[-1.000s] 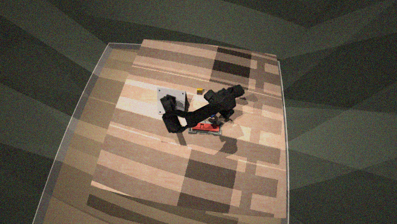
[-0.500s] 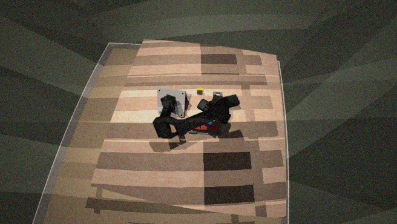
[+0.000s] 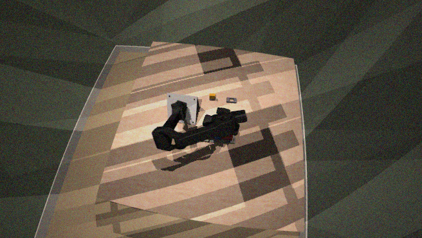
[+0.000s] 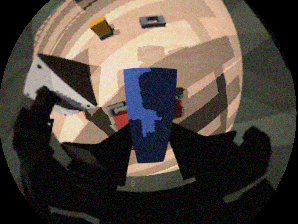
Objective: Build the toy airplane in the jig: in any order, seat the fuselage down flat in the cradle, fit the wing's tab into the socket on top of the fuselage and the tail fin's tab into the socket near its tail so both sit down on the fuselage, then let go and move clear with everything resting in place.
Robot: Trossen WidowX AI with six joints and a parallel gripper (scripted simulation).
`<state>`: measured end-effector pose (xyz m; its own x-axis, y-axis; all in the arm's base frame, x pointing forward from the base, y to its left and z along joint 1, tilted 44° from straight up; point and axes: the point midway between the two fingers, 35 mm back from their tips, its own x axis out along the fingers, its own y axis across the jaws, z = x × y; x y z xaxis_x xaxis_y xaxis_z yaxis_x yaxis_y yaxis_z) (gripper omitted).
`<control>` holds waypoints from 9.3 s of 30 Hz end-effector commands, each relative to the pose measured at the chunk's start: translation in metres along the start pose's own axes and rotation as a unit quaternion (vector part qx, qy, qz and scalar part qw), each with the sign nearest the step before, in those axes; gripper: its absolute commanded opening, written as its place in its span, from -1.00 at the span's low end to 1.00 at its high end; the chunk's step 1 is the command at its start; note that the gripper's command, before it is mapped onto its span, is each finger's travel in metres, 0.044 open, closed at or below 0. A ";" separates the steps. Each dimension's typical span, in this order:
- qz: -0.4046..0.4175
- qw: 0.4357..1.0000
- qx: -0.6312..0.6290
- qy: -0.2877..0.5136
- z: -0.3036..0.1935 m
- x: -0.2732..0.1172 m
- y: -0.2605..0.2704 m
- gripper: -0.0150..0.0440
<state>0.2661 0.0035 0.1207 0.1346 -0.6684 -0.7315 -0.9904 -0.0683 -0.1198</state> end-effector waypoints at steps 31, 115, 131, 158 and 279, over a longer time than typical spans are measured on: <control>0.001 0.995 -0.099 0.009 -0.027 0.011 0.021 0.17; -0.003 0.946 0.323 0.008 -0.025 -0.035 0.018 1.00; -0.005 0.792 0.611 0.007 -0.025 -0.034 0.018 1.00; 0.000 0.792 0.611 0.002 0.233 -0.031 0.116 1.00; 0.000 0.794 0.608 -0.005 0.238 -0.020 0.113 -0.49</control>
<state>0.1611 0.1778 -0.0458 0.1431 -0.6662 -0.7319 -0.2371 0.6949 -0.6789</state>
